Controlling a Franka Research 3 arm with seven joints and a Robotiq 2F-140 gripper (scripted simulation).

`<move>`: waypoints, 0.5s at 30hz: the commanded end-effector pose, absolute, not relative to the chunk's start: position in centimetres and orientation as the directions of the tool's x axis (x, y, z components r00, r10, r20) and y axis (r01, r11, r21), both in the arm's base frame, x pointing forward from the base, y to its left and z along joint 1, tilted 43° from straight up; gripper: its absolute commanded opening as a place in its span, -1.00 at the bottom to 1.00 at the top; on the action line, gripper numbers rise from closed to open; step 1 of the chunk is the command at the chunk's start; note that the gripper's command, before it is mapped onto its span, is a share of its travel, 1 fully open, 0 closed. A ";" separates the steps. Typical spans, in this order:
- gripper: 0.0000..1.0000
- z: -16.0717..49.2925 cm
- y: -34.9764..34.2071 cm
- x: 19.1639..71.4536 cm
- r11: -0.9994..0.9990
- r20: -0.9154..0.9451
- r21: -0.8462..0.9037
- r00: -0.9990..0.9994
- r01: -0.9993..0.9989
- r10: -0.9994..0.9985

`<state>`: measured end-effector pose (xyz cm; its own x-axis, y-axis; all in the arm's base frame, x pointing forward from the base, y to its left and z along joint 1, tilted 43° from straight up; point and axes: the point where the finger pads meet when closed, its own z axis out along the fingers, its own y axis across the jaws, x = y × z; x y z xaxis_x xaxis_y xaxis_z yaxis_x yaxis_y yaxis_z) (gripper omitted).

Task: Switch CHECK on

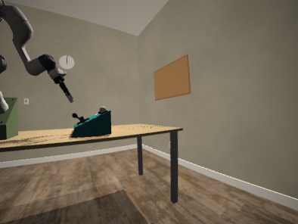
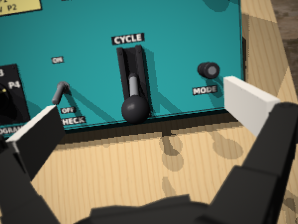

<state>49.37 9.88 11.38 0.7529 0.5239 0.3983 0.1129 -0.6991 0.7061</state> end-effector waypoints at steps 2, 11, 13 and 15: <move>1.00 12.5 6.1 47.9 -0.665 0.330 0.716 0.737 0.211 0.589; 1.00 12.7 5.1 47.4 -0.669 0.328 0.710 0.737 0.220 0.590; 1.00 12.7 5.1 47.4 -0.669 0.328 0.710 0.737 0.220 0.590; 1.00 12.7 5.1 47.4 -0.669 0.328 0.710 0.737 0.220 0.590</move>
